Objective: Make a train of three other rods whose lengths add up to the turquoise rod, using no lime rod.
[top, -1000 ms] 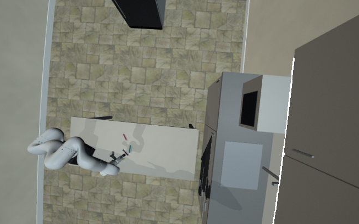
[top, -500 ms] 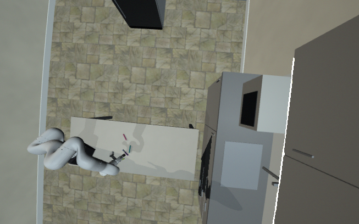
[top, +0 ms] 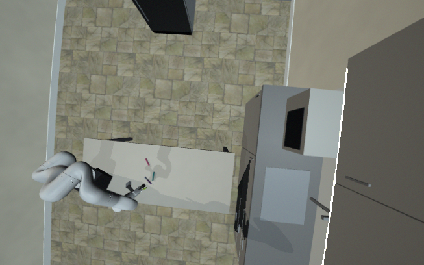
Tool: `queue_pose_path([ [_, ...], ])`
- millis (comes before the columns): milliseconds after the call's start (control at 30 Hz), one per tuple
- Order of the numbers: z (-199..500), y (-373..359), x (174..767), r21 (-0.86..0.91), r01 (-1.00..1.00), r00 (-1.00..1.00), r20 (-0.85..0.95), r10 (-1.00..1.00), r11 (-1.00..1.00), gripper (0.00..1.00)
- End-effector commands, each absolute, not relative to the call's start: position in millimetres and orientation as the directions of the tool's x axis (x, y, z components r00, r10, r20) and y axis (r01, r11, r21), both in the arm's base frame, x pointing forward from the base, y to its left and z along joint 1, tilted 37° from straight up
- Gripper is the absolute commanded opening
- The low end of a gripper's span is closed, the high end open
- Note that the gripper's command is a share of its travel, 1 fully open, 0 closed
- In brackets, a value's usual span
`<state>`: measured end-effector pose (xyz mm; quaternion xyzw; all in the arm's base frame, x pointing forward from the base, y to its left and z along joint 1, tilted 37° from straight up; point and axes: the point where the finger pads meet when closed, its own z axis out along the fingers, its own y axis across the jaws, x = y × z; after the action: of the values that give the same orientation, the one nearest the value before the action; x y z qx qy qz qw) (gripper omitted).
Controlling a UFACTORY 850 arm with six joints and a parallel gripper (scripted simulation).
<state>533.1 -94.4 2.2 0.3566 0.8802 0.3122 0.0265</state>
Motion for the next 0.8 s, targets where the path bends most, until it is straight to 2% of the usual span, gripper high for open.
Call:
queue_pose_path([
  [0,18.4,-105.0,528.2,0.569,0.611,-0.744,0.176,0.644,0.551,1.0],
  [767,29.3,-112.2,524.5,0.569,0.611,-0.744,0.176,0.644,0.551,1.0],
])
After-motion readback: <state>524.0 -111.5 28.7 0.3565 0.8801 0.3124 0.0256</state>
